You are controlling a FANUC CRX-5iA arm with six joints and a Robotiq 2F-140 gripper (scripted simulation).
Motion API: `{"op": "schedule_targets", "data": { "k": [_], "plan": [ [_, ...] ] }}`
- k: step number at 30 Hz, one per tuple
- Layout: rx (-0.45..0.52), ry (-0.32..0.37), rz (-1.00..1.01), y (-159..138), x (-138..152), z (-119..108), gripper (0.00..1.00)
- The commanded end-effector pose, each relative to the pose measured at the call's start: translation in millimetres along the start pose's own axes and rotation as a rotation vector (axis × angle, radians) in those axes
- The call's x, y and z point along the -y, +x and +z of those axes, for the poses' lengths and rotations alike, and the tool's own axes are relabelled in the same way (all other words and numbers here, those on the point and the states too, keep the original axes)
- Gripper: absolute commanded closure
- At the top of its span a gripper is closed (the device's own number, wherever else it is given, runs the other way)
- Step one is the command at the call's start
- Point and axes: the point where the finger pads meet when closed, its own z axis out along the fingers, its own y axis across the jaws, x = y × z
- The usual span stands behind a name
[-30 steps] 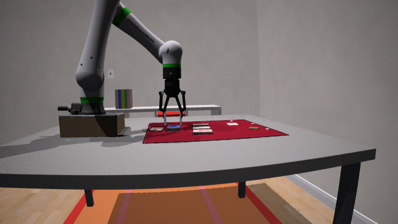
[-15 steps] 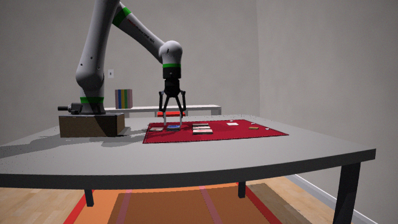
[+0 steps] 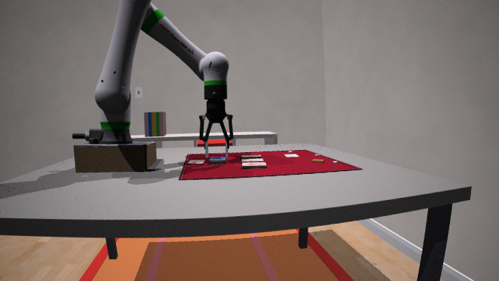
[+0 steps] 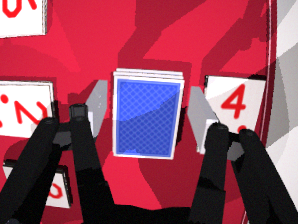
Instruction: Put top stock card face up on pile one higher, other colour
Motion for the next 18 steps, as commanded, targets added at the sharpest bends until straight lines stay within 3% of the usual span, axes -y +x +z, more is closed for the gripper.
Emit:
{"op": "schedule_targets", "data": {
  "k": [1,18],
  "plan": [
    [0.000,0.000,0.000,0.0,0.2,1.8,0.50],
    [0.000,0.000,0.000,0.0,0.3,6.2,0.50]
  ]
}}
